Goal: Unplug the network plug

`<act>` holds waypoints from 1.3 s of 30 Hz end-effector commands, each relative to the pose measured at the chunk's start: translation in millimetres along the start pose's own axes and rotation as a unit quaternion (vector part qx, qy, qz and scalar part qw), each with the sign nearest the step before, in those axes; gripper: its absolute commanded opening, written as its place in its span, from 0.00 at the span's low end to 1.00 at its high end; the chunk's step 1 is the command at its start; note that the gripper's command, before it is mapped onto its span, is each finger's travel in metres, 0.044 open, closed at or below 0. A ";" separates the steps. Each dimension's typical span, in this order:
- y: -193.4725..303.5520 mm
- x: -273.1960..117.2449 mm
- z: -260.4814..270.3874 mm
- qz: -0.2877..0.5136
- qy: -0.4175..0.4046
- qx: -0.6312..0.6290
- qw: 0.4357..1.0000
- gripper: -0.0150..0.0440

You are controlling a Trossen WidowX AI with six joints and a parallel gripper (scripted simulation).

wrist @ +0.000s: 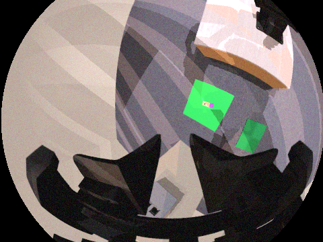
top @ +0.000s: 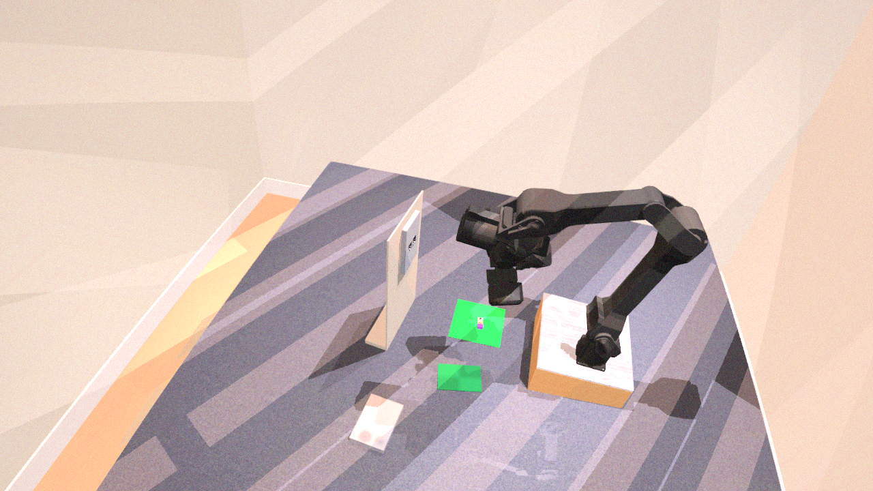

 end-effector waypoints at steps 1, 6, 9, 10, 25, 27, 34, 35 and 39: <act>-3.4 -14.9 9.7 0.002 -0.003 0.000 1.000 0.52; -4.9 -19.6 12.4 0.002 -0.003 0.000 1.000 0.56; -4.9 -19.6 12.4 0.002 -0.003 0.000 1.000 0.70; -4.9 -19.6 12.4 0.002 -0.003 0.000 1.000 0.74; -4.9 -19.6 12.4 0.002 -0.003 0.000 1.000 1.00; -4.9 -19.6 12.4 0.002 -0.003 0.000 1.000 1.00; -4.9 -19.6 12.4 0.002 -0.003 0.000 1.000 1.00; -4.9 -19.6 12.4 0.002 -0.003 0.000 1.000 1.00; -4.9 -19.6 12.4 0.002 -0.003 0.000 1.000 1.00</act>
Point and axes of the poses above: the point midway between the two fingers, 35 mm back from their tips, its own x axis out along the fingers, its own z axis across the jaws, y = z × x, the point moved 3 cm from there along -x, back along the fingers, and after that the axes turned 6 degrees about -x, right-handed, at the moved point
